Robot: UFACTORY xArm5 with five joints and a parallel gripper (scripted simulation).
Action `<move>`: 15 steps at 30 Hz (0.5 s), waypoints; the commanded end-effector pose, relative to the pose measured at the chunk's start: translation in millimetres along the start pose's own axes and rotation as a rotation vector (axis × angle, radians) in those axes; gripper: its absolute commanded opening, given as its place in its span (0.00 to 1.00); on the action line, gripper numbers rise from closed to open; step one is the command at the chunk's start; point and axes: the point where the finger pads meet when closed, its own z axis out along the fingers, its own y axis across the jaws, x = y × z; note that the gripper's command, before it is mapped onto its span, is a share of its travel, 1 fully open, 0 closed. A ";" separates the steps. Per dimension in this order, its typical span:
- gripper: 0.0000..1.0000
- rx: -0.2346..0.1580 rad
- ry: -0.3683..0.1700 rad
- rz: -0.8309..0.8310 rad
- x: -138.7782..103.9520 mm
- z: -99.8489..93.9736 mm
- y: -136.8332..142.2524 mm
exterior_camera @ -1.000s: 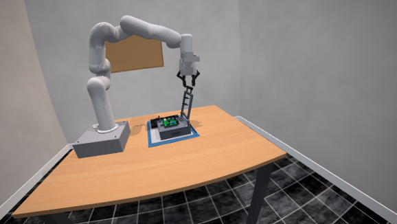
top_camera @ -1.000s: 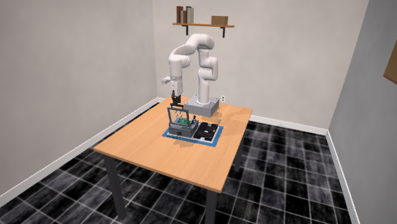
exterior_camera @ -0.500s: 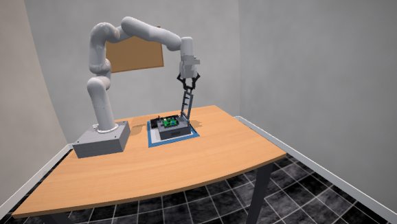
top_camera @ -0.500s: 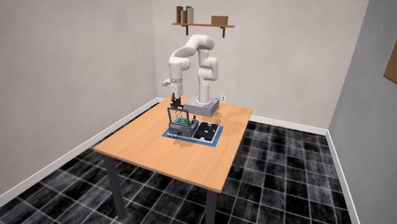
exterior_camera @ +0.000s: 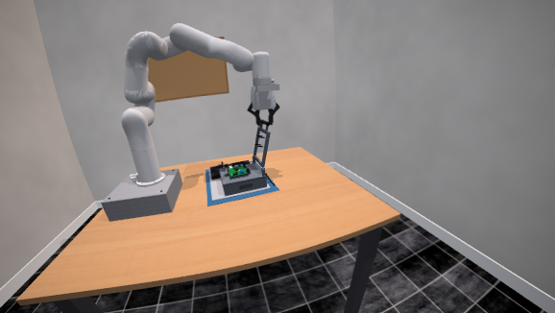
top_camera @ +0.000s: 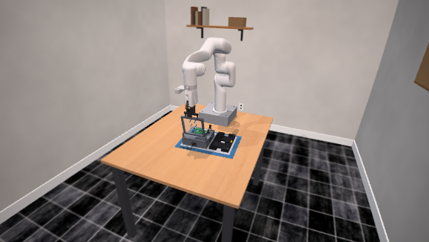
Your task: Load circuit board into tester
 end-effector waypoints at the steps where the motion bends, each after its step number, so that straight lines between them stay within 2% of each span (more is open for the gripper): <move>1: 0.52 0.005 0.000 0.000 0.1 -1.9 -1.1; 2: 0.00 0.005 0.000 0.000 0.1 -1.9 -1.1; 15: 0.00 0.005 0.000 0.000 0.1 -1.9 -1.1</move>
